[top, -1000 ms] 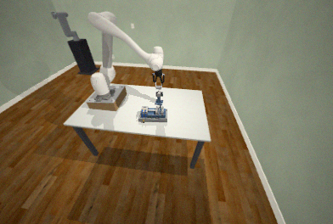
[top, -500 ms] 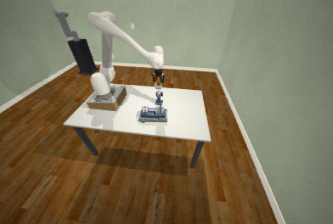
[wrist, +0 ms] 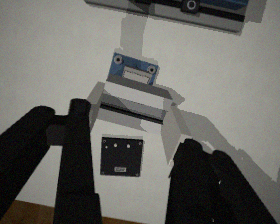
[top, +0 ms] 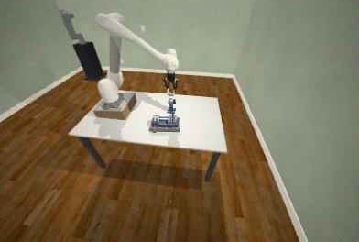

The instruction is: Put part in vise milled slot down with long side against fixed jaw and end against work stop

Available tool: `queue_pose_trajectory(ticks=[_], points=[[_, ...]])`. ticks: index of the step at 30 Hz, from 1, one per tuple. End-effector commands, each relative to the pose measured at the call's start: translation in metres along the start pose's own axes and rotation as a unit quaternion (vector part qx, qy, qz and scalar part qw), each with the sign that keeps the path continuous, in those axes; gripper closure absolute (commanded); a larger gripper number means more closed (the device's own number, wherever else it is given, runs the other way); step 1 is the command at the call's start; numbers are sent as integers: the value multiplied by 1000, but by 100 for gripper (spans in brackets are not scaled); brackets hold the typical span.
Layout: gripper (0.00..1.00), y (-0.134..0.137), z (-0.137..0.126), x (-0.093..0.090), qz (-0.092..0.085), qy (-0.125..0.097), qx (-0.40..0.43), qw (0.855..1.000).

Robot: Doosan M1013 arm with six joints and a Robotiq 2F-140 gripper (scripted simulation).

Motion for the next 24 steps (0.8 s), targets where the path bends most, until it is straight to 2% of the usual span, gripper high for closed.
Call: queue_pose_trajectory(ticks=[1, 5, 7, 22, 24], points=[[100, -1, -4, -1, -5, 18, -2, 1000], [100, -2, -7, -1, -8, 36, -2, 999], [100, -2, -7, -1, -8, 36, -2, 999], [100, -4, -21, -4, -23, 118, -2, 993], [100, -4, -21, -4, -23, 118, -2, 993]])
Point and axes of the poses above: the point where the finger pads meet when closed, its own x axis back along the fingers, its own y axis across the jaws, z = x × y, the point moved 6 cm from there along x, back along the fingers, and after that the axes turned 10 degrees about x, right-handed, at the moved point
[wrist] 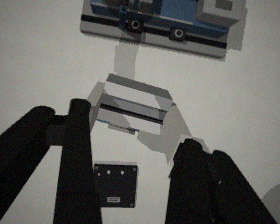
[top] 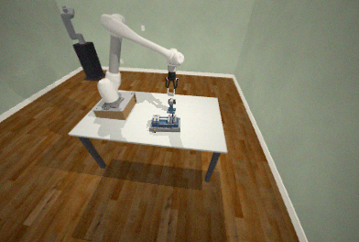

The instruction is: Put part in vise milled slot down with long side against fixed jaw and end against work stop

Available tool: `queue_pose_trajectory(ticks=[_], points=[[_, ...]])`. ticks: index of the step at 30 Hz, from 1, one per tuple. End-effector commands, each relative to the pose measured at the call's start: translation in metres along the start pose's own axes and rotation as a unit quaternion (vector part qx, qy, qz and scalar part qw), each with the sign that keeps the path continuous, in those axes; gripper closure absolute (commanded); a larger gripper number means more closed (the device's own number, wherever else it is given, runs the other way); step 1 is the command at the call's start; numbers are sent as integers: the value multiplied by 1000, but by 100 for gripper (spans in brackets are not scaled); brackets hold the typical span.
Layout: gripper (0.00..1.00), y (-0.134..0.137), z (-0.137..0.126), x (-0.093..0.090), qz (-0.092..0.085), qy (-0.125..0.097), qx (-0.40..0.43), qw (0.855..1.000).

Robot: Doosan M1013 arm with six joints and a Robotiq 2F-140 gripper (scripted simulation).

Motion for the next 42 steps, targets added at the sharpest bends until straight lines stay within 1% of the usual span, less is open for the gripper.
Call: queue_pose_trajectory(ticks=[1, 15, 17, 28, 32, 34, 42], points=[[100, -1, -4, -1, -5, 17, -3, 1000], [100, -4, -18, -3, -20, 101, -3, 995], [100, -4, -18, -3, -20, 101, -3, 995], [100, -6, -28, -5, -30, 159, -3, 987], [100, -6, -30, -6, -33, 175, -3, 984], [100, -6, -30, -6, -33, 175, -3, 984], [100, -7, -34, -8, -37, 198, -3, 980]])
Point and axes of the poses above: the point where the finger pads meet when closed, its own x axis back along the fingers, its own y axis across the jaws, z = x × y, the point moved 6 cm from there along x, back along the fingers, and after that the axes turned 10 degrees about x, right-handed, at the moved point
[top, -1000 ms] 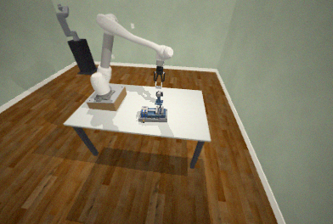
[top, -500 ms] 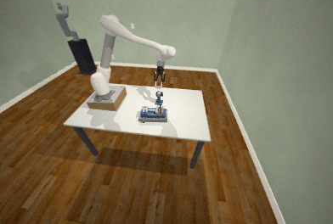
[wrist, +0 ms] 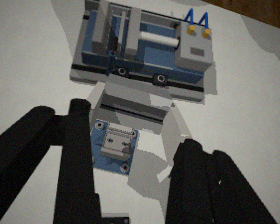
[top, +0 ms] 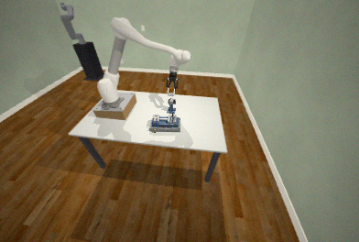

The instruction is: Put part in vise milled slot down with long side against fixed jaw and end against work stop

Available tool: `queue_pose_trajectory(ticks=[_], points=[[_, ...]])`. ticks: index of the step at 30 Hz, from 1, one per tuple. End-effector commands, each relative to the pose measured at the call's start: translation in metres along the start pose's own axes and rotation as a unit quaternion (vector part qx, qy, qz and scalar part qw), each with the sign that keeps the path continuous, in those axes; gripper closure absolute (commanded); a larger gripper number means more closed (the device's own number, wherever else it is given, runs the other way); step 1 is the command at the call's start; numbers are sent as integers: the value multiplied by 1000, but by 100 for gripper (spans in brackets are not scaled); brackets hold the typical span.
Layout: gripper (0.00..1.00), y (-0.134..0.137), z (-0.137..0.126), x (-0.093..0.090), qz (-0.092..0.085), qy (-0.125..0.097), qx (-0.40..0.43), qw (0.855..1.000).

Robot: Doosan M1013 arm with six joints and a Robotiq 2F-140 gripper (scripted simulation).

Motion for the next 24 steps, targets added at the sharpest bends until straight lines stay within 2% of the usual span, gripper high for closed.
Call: queue_pose_trajectory(ticks=[1, 7, 24], points=[[100, -1, -3, 0, -2, 12, -3, 1000], [100, -1, -5, 0, -3, 20, -3, 1000], [100, -2, -5, 0, -4, 25, -3, 1000]])
Point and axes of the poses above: the point where the finger pads meet when closed, its own x axis back along the fingers, its own y axis across the jaws, z = x × y, the point moved 6 cm from there along x, back along the fingers, and after that the axes turned 10 degrees about x, right-handed, at the moved point
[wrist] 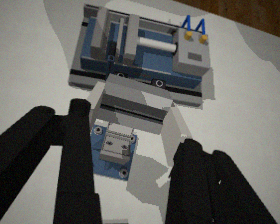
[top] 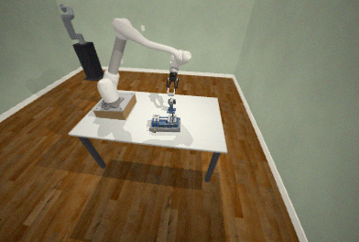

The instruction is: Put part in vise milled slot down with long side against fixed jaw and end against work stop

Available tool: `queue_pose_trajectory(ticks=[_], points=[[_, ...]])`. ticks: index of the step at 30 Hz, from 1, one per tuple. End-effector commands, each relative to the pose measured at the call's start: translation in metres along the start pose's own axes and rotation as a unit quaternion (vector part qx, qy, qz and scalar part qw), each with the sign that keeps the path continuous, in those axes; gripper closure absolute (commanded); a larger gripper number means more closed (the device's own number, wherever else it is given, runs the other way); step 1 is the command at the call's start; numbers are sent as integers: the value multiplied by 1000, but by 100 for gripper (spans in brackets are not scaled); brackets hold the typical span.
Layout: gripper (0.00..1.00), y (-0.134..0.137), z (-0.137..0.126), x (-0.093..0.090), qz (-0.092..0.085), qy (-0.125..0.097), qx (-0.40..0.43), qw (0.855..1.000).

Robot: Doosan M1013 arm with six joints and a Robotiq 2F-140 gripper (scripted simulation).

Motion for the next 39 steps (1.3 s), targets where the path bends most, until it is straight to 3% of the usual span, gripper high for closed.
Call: queue_pose_trajectory(ticks=[1, 39], points=[[100, -1, -2, 1, 0, 3, -3, 1000], [100, -1, -2, 1, 0, 3, -3, 1000]])
Point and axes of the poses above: the point where the finger pads meet when closed, its own x axis back along the fingers, its own y axis across the jaws, z = x × y, the point moved 6 cm from there along x, back along the fingers, and after that the axes turned 10 degrees about x, right-handed, at the moved point
